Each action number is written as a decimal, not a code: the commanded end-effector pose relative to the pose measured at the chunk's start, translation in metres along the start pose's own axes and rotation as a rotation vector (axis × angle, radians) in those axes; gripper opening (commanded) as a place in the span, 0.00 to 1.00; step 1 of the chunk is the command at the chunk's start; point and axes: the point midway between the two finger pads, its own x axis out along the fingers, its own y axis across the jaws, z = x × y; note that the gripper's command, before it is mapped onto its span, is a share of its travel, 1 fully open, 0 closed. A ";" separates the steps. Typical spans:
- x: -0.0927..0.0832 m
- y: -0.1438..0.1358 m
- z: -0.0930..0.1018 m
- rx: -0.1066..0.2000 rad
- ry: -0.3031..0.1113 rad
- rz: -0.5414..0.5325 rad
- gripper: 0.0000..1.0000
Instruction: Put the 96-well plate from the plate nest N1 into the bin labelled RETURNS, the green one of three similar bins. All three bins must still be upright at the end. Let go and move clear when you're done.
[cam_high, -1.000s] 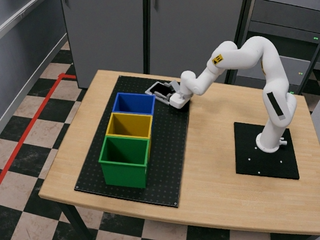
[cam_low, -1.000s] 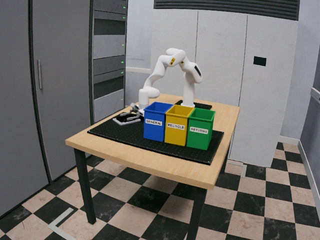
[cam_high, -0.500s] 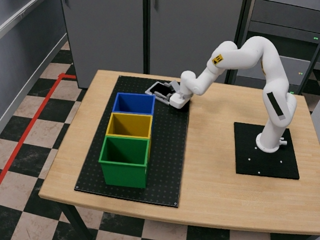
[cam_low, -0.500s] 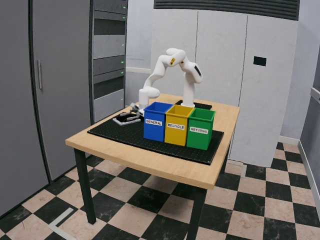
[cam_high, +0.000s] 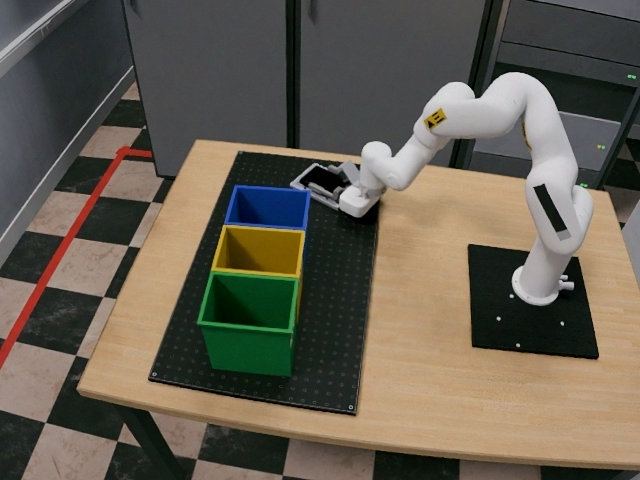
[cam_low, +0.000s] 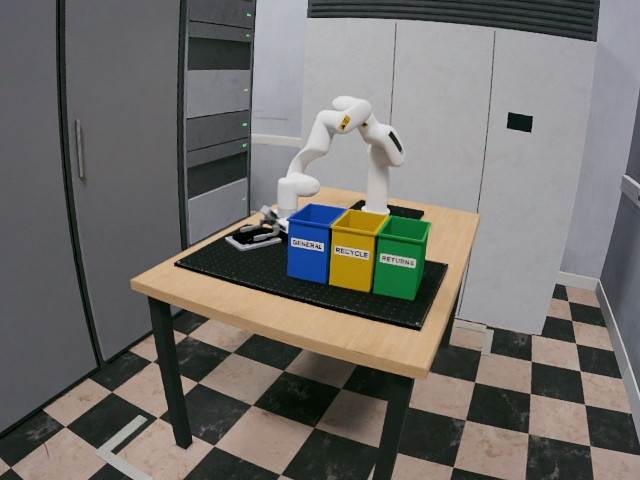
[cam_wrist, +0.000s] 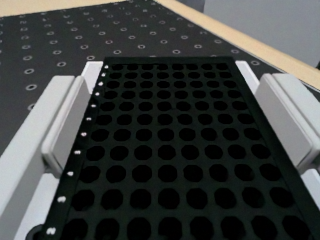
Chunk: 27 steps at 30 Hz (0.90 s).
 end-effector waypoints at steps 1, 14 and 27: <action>0.001 0.000 0.002 0.007 -0.004 0.000 0.00; 0.001 0.000 0.009 0.007 -0.004 0.000 0.00; 0.001 0.000 0.017 0.007 -0.004 0.000 0.00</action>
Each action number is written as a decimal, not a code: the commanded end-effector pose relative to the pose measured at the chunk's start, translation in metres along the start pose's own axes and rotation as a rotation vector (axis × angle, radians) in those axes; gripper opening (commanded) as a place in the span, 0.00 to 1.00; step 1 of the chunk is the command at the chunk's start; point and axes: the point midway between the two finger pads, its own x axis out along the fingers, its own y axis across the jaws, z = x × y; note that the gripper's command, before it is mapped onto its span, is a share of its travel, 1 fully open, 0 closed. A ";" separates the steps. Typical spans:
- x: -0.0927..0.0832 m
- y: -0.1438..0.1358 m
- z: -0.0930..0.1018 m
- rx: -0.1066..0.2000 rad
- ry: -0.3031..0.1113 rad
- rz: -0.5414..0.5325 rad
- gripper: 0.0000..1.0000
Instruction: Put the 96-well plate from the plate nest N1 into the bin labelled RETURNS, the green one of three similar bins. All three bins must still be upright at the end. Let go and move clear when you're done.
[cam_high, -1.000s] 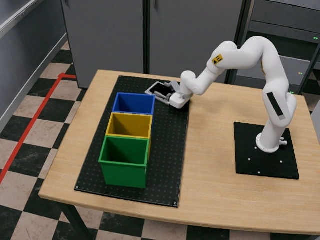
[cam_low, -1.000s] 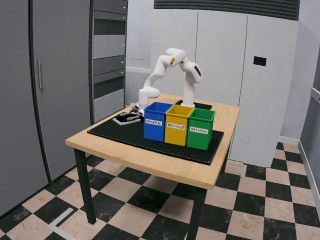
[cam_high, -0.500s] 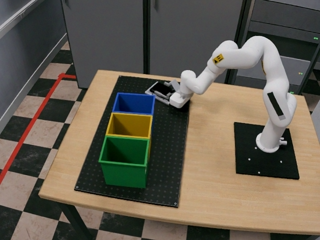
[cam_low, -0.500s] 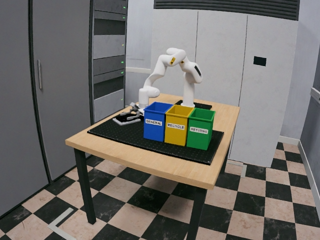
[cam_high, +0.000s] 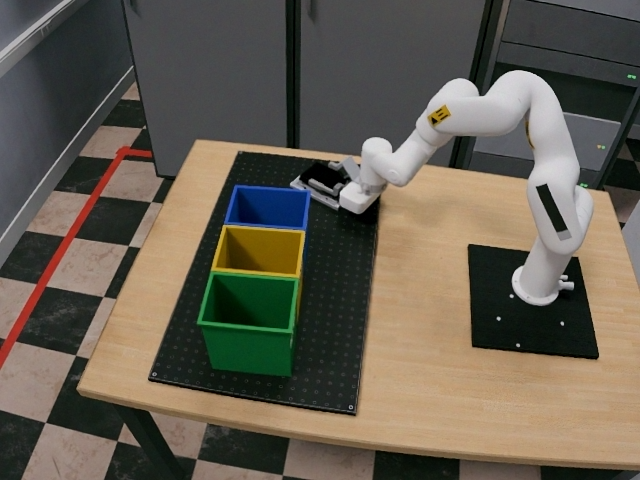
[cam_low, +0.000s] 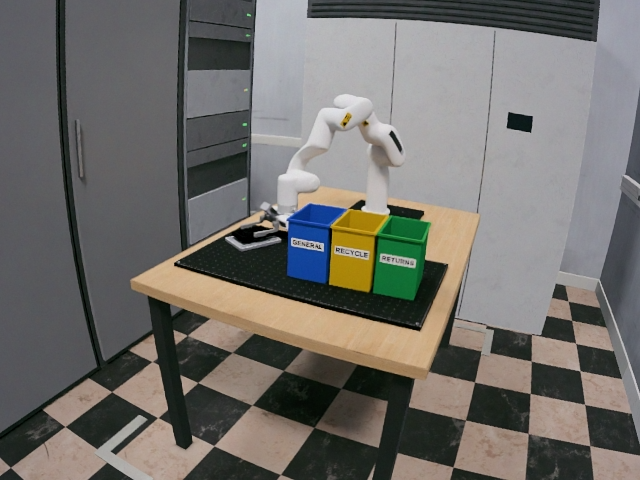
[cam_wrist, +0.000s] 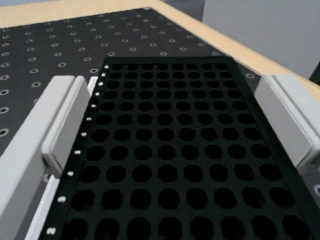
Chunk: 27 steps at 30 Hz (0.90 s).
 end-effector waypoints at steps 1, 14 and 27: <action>0.001 0.000 0.004 0.007 -0.004 0.000 0.00; 0.001 0.000 0.009 0.007 -0.004 0.000 0.00; 0.001 0.000 0.024 0.007 -0.004 0.000 0.00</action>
